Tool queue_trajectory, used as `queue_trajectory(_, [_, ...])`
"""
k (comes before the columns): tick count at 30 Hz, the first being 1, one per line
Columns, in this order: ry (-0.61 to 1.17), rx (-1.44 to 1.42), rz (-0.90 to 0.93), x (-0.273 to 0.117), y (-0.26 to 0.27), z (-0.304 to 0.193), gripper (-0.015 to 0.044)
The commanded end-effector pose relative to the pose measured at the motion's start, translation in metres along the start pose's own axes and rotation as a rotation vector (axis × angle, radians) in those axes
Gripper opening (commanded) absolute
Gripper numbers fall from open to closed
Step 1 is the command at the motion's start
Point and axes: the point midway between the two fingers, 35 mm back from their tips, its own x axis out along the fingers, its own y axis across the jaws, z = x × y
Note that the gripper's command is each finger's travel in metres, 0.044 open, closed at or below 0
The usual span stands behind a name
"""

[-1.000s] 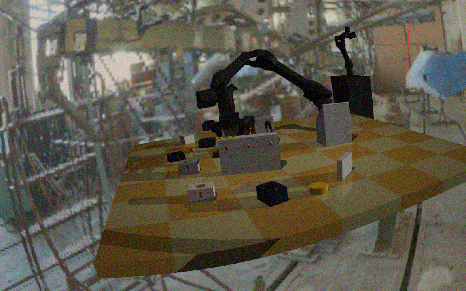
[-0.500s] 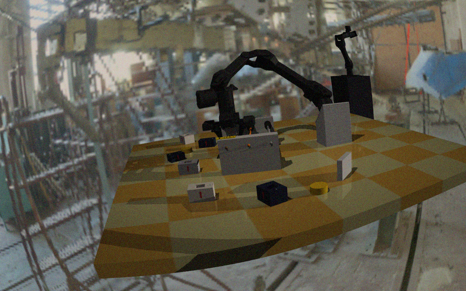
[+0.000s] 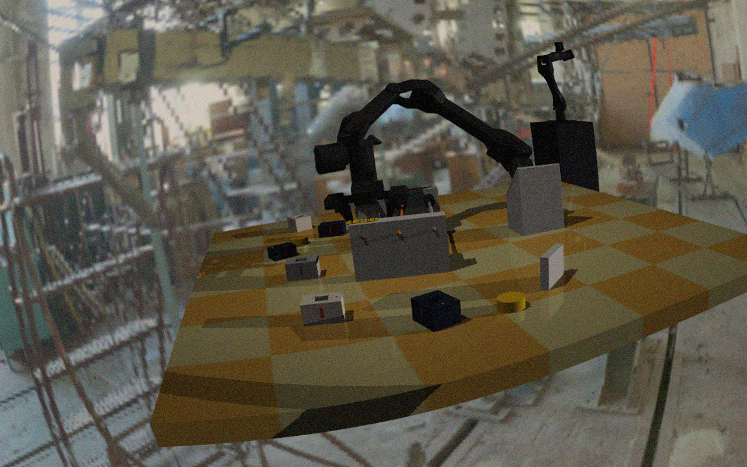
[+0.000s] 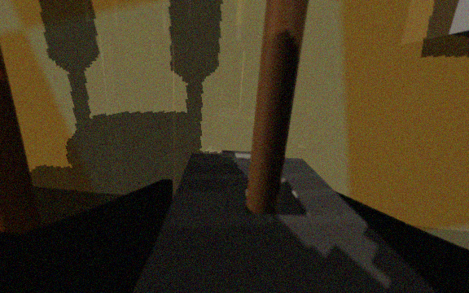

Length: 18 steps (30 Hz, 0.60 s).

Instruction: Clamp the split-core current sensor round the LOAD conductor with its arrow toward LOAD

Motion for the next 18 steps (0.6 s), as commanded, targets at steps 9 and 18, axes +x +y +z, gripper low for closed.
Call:
queue_trajectory(9, [0.0,0.0,0.0,0.0,0.0,0.0,0.044])
queue_trajectory(18, [-0.002,-0.002,-0.002,-0.112,-0.001,0.002,0.044])
